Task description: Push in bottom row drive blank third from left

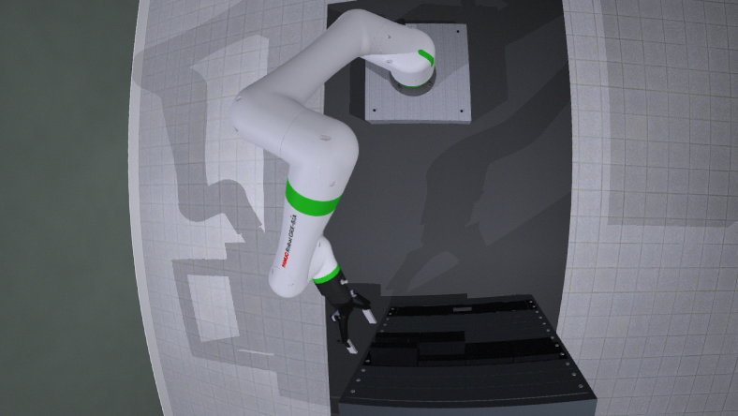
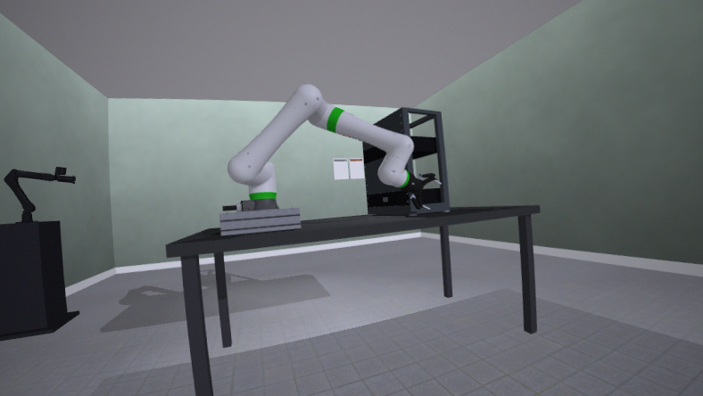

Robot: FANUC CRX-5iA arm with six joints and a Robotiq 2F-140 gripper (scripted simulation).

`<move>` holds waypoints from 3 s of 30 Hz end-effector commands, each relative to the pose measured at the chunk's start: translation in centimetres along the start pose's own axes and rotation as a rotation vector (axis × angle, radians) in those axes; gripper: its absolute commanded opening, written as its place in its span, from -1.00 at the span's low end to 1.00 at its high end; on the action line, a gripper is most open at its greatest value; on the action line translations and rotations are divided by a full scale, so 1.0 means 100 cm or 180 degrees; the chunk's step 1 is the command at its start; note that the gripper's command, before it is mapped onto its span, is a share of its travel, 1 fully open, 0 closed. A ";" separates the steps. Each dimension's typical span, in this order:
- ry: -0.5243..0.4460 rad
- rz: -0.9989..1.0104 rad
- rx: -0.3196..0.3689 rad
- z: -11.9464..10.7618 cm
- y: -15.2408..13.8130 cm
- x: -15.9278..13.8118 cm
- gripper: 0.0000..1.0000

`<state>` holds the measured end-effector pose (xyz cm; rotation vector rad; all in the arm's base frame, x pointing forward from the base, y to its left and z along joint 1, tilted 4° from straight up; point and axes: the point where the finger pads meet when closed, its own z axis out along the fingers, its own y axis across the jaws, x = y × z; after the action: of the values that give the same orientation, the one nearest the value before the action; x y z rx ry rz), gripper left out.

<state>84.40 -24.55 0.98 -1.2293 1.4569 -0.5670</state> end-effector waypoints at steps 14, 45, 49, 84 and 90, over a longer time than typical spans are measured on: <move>0.0001 -0.0008 0.0007 -0.129 0.053 -0.020 1.00; 0.0001 -0.0009 0.0003 -0.295 0.123 -0.045 1.00; 0.0001 -0.0009 0.0003 -0.295 0.124 -0.045 1.00; 0.0092 0.0599 0.0005 -0.288 0.100 -0.063 1.00; 0.0139 0.0938 0.0023 -0.284 0.088 -0.074 1.00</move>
<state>53.66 -22.88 4.00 -1.0284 1.5998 -0.4346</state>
